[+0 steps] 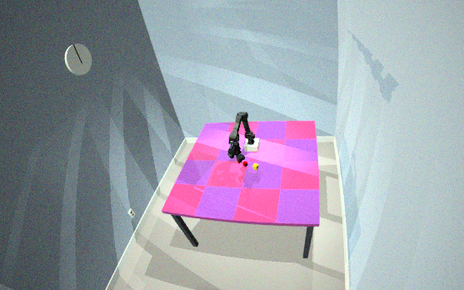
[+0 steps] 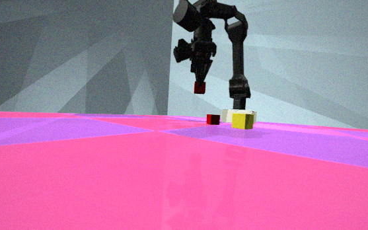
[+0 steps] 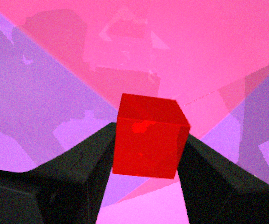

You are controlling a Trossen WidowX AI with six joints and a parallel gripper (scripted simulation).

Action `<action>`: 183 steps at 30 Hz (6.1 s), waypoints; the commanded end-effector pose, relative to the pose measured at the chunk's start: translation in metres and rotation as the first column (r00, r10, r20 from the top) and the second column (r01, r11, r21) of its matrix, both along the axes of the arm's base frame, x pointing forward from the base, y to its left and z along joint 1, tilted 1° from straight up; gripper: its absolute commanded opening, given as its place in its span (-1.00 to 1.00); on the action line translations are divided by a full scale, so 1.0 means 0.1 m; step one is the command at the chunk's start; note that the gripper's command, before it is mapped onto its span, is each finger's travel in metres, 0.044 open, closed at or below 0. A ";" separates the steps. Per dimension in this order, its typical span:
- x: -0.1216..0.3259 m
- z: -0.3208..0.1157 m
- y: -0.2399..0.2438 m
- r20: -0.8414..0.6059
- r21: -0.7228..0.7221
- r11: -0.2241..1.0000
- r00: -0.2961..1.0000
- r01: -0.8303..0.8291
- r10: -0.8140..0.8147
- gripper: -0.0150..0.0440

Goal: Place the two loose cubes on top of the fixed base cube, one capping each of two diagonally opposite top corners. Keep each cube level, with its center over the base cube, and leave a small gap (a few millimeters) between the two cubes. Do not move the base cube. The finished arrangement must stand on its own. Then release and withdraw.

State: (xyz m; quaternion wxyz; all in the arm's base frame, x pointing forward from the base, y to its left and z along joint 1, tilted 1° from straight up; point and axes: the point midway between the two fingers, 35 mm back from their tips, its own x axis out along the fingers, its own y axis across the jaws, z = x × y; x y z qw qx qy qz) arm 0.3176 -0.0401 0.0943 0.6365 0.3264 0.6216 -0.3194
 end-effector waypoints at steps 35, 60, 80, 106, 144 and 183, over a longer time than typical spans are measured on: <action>-0.20 -0.21 1.18 -0.007 0.018 0.997 0.998 0.069 -0.069 -0.14; -0.34 -0.31 1.51 -0.010 0.022 0.996 0.996 0.090 -0.090 -0.14; -0.34 -0.54 1.52 -0.010 0.022 0.996 0.996 0.092 -0.092 -0.14; -0.34 -0.53 1.51 -0.010 0.021 0.996 0.996 0.090 -0.090 0.20; -0.37 -0.14 1.05 -0.007 0.004 0.842 0.842 -0.539 0.539 0.41; -0.57 -0.23 0.26 -0.020 -0.012 -0.289 -0.288 -0.957 0.957 0.41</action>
